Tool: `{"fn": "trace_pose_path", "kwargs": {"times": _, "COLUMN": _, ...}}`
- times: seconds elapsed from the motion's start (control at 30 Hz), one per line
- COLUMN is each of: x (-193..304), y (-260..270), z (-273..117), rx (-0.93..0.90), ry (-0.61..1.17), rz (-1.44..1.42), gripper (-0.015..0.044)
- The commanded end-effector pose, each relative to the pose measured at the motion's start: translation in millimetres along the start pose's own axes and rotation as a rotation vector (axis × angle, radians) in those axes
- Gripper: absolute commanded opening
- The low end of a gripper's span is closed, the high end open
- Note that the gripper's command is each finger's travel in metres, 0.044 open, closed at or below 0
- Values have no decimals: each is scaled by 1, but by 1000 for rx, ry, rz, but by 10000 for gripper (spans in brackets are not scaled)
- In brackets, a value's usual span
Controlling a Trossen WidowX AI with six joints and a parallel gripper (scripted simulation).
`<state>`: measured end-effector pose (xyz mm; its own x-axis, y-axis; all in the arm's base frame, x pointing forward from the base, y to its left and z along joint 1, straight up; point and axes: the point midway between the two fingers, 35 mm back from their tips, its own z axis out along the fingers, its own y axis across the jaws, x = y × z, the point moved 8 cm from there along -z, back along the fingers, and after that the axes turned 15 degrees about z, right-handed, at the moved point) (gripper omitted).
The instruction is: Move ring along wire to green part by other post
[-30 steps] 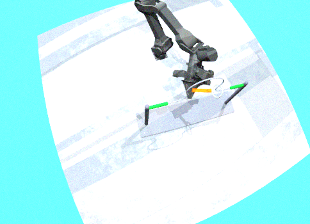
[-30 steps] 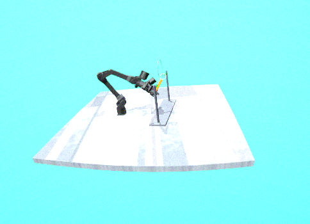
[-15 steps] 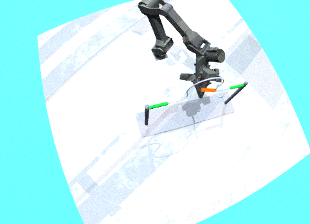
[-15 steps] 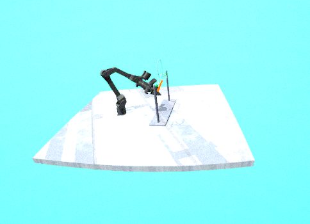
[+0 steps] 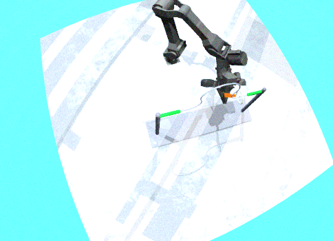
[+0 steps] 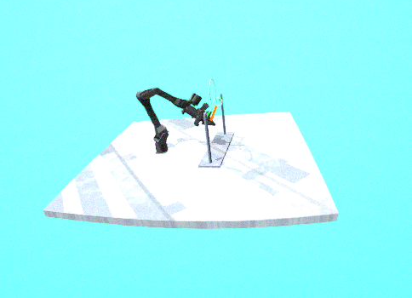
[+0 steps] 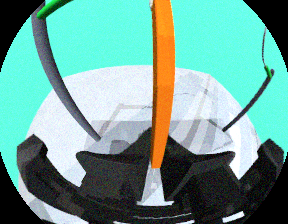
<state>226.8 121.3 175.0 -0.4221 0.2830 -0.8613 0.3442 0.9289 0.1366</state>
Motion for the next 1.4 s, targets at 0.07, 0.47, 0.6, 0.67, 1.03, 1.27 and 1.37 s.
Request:
{"fn": "trace_pose_path", "kwargs": {"times": 0.07, "x": 1, "y": 9, "z": -1, "rx": -18, "ry": 8, "rz": 31, "gripper": -150}}
{"fn": "trace_pose_path", "kwargs": {"times": 0.47, "x": 4, "y": 22, "z": -4, "rx": -30, "ry": 9, "rz": 50, "gripper": -150}}
{"fn": "trace_pose_path", "kwargs": {"times": 0.6, "x": 5, "y": 26, "z": -4, "rx": -31, "ry": 8, "rz": 52, "gripper": -150}}
{"fn": "trace_pose_path", "kwargs": {"times": 0.67, "x": 6, "y": 28, "z": -5, "rx": -32, "ry": 8, "rz": 52, "gripper": -150}}
{"fn": "trace_pose_path", "kwargs": {"times": 1.03, "x": 8, "y": 39, "z": -6, "rx": -33, "ry": 4, "rz": 53, "gripper": -150}}
{"fn": "trace_pose_path", "kwargs": {"times": 1.27, "x": 10, "y": 45, "z": -8, "rx": -33, "ry": 2, "rz": 53, "gripper": -150}}
{"fn": "trace_pose_path", "kwargs": {"times": 1.37, "x": 11, "y": 48, "z": -8, "rx": -34, "ry": 1, "rz": 53, "gripper": -150}}
